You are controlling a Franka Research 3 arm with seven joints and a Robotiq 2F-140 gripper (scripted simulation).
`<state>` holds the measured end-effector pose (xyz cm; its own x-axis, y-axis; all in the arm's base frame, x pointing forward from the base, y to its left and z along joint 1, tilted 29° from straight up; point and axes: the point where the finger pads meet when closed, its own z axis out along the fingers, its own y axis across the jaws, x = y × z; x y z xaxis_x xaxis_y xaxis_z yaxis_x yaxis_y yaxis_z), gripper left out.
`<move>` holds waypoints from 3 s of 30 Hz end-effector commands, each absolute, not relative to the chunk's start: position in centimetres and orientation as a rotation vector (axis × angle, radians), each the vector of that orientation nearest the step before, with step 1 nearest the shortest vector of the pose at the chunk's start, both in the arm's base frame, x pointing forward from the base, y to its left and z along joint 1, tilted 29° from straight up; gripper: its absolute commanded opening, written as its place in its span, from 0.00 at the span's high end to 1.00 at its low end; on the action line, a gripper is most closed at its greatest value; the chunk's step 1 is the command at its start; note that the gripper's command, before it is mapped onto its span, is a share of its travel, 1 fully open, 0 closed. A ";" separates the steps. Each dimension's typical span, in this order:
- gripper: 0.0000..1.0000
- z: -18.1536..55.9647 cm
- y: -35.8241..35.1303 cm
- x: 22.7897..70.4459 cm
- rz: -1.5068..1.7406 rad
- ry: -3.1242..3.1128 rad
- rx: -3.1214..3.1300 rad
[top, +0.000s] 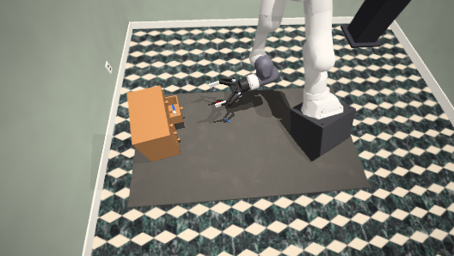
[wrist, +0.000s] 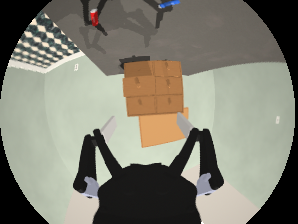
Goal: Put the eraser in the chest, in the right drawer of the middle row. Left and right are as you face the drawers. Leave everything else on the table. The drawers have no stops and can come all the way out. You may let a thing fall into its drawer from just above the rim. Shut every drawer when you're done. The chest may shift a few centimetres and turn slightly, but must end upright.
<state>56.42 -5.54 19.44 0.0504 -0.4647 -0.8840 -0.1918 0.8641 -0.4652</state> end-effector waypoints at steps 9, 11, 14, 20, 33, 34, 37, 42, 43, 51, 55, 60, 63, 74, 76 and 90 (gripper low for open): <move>0.00 19.8 0.1 56.2 0.035 1.526 -0.589; 0.00 19.8 0.9 56.1 0.070 1.528 -0.596; 0.00 19.8 1.7 55.9 0.108 1.532 -0.603; 0.00 19.8 3.3 55.6 0.190 1.541 -0.619; 0.00 19.5 6.9 54.4 0.375 1.573 -0.661; 0.00 19.5 7.2 54.3 0.387 1.576 -0.664; 0.00 19.4 7.9 54.0 0.424 1.585 -0.674; 0.00 19.3 9.0 53.4 0.488 1.602 -0.691; 0.00 19.2 9.2 53.3 0.501 1.606 -0.694; 0.00 19.0 10.6 52.5 0.578 1.632 -0.717; 0.00 18.8 11.4 51.9 0.629 1.652 -0.733; 0.00 18.5 12.4 51.1 0.693 1.680 -0.754; 0.00 18.3 13.0 50.6 0.731 1.699 -0.767; 0.00 17.6 14.5 49.0 0.841 1.765 -0.810; 0.00 17.5 14.8 48.6 0.864 1.781 -0.819; 0.00 16.4 16.1 46.2 0.989 1.897 -0.880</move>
